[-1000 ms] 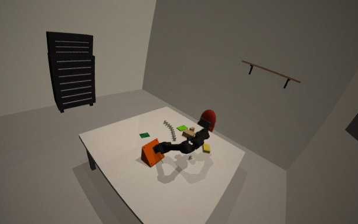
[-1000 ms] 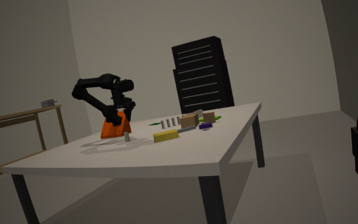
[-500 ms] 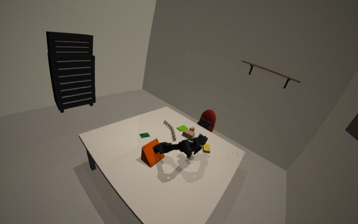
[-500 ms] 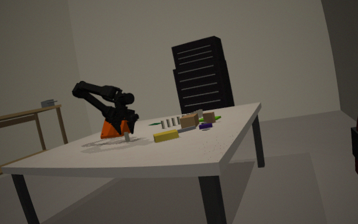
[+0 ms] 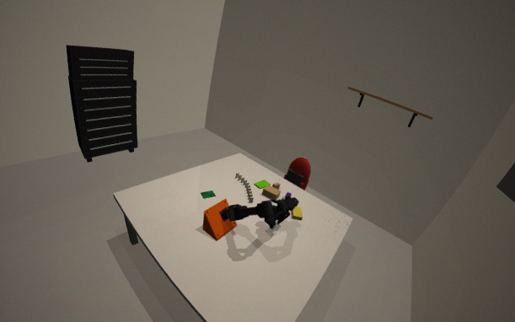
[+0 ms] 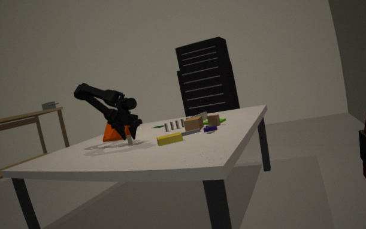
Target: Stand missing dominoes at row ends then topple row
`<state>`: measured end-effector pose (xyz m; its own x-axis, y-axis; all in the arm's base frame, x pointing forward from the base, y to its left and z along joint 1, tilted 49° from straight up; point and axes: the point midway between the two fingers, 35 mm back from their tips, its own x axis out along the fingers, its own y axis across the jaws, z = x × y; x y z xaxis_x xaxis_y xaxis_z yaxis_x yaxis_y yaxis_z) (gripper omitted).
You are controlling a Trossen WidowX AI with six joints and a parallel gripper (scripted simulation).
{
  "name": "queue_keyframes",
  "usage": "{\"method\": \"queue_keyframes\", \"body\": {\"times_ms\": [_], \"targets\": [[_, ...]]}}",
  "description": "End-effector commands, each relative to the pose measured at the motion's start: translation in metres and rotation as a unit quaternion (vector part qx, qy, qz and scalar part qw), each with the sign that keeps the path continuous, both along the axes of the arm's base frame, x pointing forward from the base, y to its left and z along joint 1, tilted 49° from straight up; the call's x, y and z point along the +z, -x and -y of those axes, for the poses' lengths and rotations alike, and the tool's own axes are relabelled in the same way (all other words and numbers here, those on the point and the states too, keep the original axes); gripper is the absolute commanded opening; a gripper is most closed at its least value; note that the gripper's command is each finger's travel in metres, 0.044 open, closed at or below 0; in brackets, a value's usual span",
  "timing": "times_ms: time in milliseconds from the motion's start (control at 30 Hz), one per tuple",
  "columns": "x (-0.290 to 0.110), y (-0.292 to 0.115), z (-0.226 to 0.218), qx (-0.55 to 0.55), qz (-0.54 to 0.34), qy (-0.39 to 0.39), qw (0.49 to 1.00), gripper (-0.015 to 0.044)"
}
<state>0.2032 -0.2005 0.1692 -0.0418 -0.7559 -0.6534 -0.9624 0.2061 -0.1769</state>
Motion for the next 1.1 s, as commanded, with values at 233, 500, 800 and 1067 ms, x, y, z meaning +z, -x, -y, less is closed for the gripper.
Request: {"method": "queue_keyframes", "body": {"times_ms": [233,500,800,1067], "targets": [[-0.002,0.001,-0.001,0.002,-0.002,-0.003,1.000,0.0107],[-0.002,0.001,-0.001,0.002,-0.002,-0.003,1.000,0.0107],[0.023,-0.023,-0.034,0.036,0.032,-0.016,0.999,0.0107],[0.080,-0.005,-0.096,0.067,-0.002,-0.009,0.998,0.0107]]}}
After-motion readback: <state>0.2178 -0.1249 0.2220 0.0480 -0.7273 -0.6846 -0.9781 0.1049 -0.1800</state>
